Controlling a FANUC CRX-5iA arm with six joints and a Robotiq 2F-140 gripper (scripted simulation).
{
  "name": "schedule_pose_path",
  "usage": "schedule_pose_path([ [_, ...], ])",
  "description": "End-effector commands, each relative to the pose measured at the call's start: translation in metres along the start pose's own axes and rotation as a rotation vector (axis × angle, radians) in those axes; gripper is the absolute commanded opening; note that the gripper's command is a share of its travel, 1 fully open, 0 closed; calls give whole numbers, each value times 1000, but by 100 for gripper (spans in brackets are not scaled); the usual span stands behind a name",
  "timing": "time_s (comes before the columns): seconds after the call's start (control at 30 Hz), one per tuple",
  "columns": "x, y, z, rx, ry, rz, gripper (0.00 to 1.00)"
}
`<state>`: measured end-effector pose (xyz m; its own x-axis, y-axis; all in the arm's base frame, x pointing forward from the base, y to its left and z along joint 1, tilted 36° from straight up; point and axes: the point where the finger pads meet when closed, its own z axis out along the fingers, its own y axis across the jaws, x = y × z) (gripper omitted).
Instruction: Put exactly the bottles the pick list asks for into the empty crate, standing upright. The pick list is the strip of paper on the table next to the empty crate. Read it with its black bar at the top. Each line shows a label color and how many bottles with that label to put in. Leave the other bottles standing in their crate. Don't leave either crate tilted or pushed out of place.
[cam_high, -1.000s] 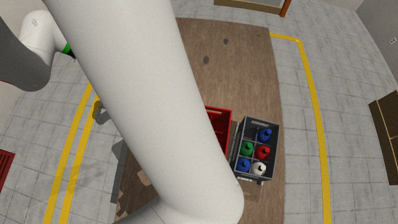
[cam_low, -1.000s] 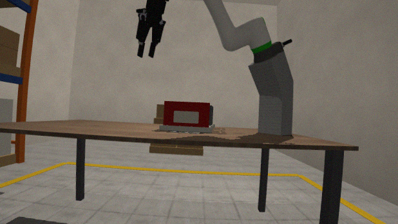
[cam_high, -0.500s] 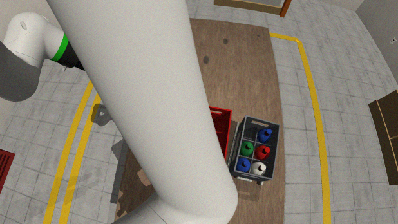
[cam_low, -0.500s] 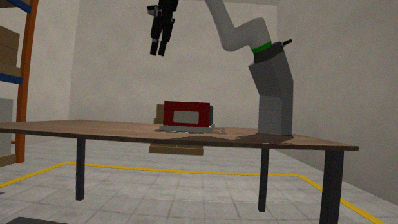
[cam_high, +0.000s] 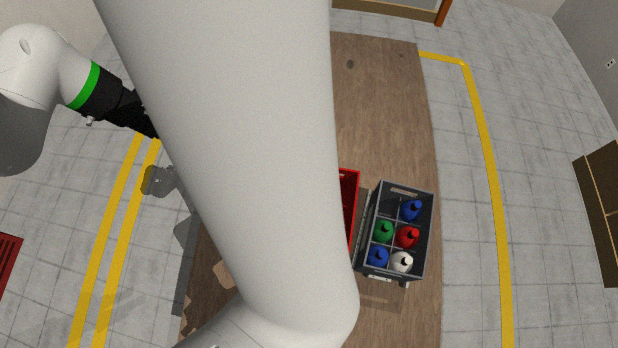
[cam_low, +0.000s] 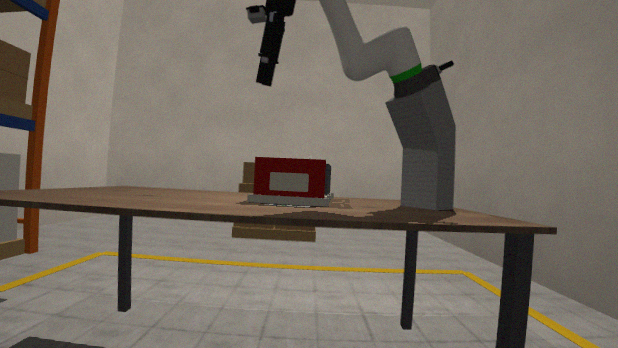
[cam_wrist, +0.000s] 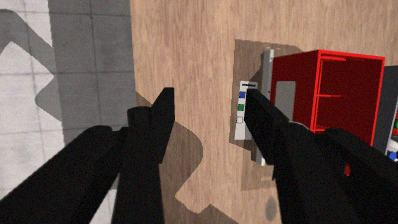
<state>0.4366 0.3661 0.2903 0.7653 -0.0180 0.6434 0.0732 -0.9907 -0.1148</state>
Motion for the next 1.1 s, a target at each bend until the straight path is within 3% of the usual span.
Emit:
schedule_pose_path([
  [0.0, -17, -3, -6, 20, -11, -37, 44],
  [1.07, -146, -4, -29, 273, -99, -530, 44],
])
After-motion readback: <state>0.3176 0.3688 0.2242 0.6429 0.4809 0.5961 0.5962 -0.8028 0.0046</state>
